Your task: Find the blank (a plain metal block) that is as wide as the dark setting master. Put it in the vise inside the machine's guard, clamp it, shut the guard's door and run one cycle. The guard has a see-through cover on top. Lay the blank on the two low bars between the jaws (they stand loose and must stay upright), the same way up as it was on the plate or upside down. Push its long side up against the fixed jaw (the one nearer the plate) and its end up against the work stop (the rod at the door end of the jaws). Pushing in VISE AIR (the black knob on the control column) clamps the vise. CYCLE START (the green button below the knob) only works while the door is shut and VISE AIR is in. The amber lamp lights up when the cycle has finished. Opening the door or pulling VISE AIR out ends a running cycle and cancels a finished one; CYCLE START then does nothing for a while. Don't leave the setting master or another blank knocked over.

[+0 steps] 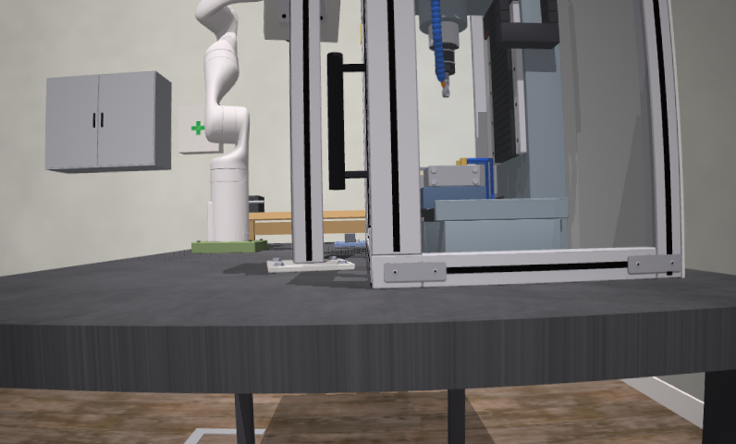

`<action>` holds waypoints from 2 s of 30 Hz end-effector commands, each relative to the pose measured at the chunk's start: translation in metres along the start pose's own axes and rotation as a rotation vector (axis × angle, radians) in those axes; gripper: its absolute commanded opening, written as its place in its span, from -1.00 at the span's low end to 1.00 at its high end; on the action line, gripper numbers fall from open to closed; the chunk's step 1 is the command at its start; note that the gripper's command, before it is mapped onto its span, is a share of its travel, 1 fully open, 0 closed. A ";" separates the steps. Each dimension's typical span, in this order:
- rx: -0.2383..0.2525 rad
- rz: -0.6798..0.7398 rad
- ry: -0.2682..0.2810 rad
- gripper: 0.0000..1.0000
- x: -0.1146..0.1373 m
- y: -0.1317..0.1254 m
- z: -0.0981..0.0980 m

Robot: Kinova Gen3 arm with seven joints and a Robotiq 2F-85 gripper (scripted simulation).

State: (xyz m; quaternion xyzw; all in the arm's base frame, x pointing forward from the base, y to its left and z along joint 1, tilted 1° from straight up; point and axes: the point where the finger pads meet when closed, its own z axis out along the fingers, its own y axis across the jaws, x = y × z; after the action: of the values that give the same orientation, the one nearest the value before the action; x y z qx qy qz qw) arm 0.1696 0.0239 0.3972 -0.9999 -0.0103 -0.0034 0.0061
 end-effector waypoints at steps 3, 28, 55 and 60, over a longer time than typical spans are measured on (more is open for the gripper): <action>-0.003 0.001 -0.001 -0.80 0.012 -0.013 0.006; -0.002 0.001 -0.001 -0.80 0.028 -0.035 0.012; -0.002 0.001 -0.001 -0.80 0.028 -0.093 0.013; -0.002 0.001 -0.001 -0.80 0.028 -0.093 0.013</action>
State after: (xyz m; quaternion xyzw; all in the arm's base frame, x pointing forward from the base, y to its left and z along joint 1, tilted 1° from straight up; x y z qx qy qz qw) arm 0.1959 0.1176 0.3853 -0.9999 -0.0095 -0.0024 0.0048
